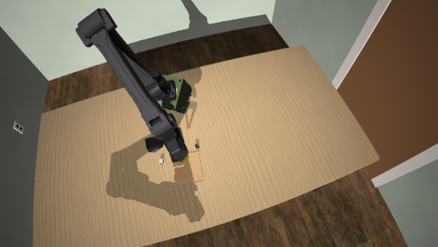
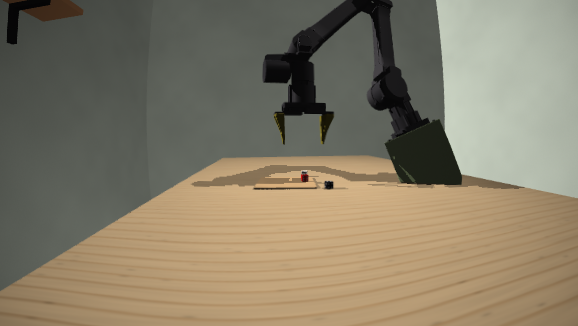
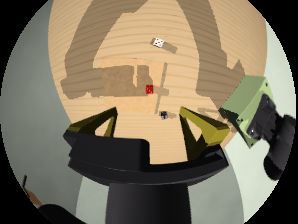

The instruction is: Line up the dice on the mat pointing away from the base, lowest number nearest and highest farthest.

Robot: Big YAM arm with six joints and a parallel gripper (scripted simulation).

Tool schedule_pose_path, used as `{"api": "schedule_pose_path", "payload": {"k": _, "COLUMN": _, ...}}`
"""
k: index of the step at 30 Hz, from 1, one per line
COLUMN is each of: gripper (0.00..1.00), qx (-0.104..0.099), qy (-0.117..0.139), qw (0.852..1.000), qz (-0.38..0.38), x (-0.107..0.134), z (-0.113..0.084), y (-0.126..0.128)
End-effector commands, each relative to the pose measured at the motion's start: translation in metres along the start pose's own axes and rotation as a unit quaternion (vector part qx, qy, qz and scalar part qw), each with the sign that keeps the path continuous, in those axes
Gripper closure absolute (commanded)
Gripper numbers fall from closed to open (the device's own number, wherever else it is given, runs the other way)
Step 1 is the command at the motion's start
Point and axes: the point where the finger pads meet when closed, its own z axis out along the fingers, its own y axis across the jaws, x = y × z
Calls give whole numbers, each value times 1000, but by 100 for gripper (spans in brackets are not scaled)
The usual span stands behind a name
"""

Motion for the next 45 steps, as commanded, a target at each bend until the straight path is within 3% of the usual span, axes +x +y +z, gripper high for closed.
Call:
{"api": "schedule_pose_path", "payload": {"k": 1, "gripper": 0, "qx": -17, "qy": 3, "qw": 1000, "qz": 4, "x": 3, "z": -14, "y": 14}}
{"api": "schedule_pose_path", "payload": {"k": 22, "gripper": 0, "qx": -14, "qy": 1, "qw": 1000, "qz": -19, "x": -4, "z": -12, "y": 12}}
{"api": "schedule_pose_path", "payload": {"k": 28, "gripper": 0, "qx": -9, "qy": 0, "qw": 996, "qz": -90, "x": -10, "z": -5, "y": 4}}
{"api": "schedule_pose_path", "payload": {"k": 31, "gripper": 0, "qx": -18, "qy": -1, "qw": 989, "qz": -147, "x": -14, "z": -5, "y": 11}}
{"api": "schedule_pose_path", "payload": {"k": 33, "gripper": 0, "qx": -18, "qy": -1, "qw": 989, "qz": -147, "x": -14, "z": -5, "y": 11}}
{"api": "schedule_pose_path", "payload": {"k": 37, "gripper": 0, "qx": -14, "qy": -3, "qw": 970, "qz": -243, "x": -21, "z": -2, "y": 6}}
{"api": "schedule_pose_path", "payload": {"k": 42, "gripper": 0, "qx": -20, "qy": -5, "qw": 951, "qz": -309, "x": -27, "z": -4, "y": 12}}
{"api": "schedule_pose_path", "payload": {"k": 45, "gripper": 0, "qx": -13, "qy": -4, "qw": 930, "qz": -368, "x": -31, "z": 1, "y": 5}}
